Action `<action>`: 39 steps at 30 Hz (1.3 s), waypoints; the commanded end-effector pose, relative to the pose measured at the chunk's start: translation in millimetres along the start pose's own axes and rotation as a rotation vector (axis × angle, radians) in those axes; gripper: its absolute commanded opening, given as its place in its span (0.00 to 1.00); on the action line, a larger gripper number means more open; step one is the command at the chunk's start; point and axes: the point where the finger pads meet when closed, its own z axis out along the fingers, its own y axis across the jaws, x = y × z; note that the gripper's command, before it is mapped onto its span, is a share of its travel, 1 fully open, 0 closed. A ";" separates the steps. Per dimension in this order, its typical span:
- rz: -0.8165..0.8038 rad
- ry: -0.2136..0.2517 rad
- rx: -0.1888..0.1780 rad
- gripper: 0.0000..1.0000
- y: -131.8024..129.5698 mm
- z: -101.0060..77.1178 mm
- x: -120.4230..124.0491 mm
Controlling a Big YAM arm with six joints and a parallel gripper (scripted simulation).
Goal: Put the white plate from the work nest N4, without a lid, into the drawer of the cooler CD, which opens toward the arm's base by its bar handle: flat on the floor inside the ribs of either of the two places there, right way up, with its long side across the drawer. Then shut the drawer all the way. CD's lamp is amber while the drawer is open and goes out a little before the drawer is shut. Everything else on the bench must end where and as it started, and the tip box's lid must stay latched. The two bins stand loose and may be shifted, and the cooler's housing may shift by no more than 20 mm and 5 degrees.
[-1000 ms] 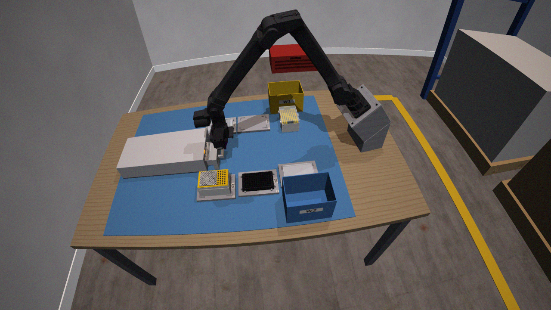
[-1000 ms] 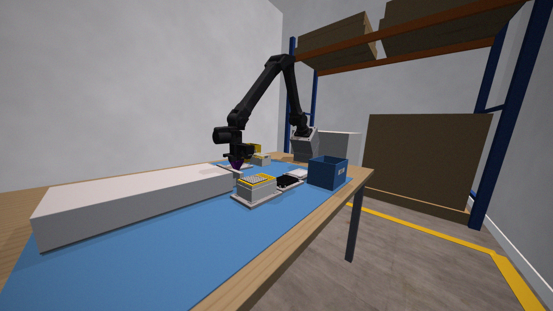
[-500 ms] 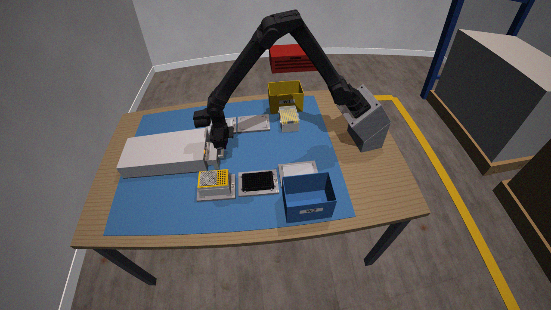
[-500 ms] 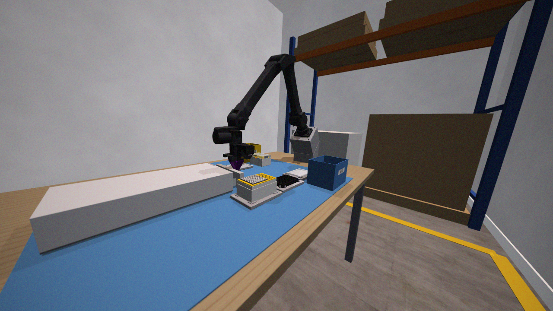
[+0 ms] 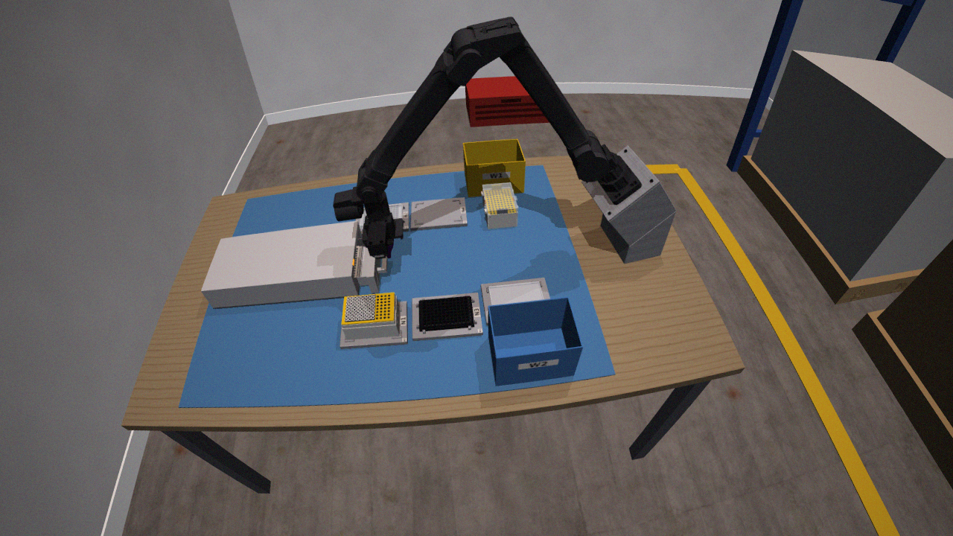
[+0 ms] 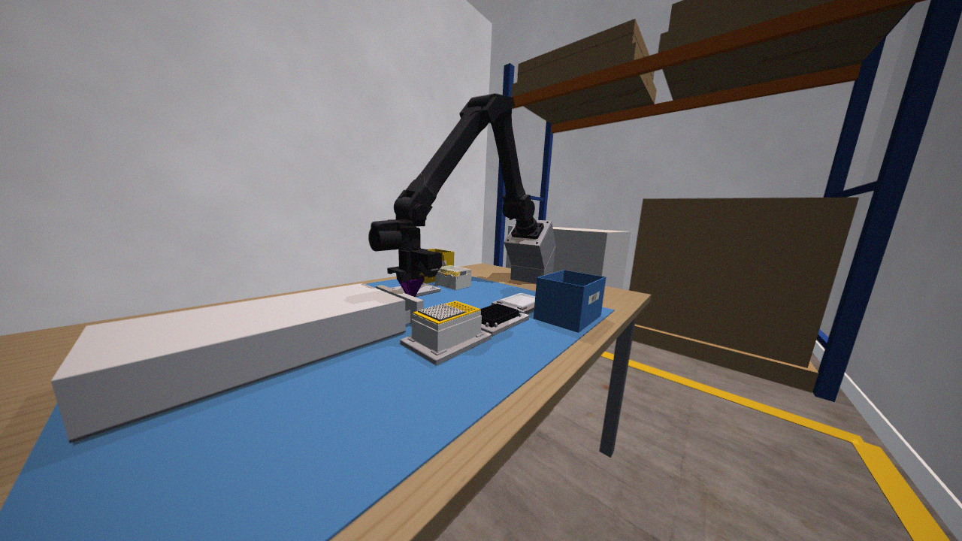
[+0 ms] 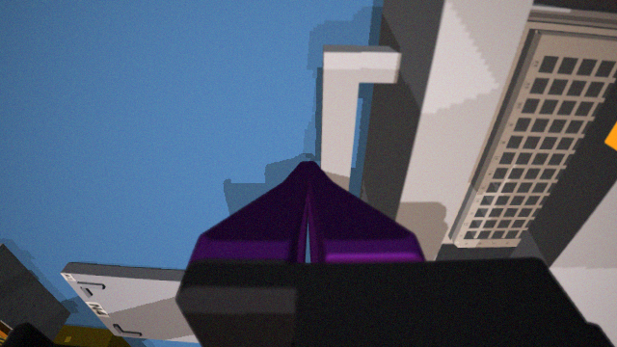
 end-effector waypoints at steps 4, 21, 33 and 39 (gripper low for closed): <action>-0.004 -0.005 0.049 0.00 -41.9 -5.0 -1.6; -0.004 -0.005 0.054 0.00 -63.1 -6.4 -1.3; -0.006 -0.005 0.071 0.00 -70.0 -6.8 -1.3; -0.006 -0.005 0.071 0.00 -70.0 -6.8 -1.3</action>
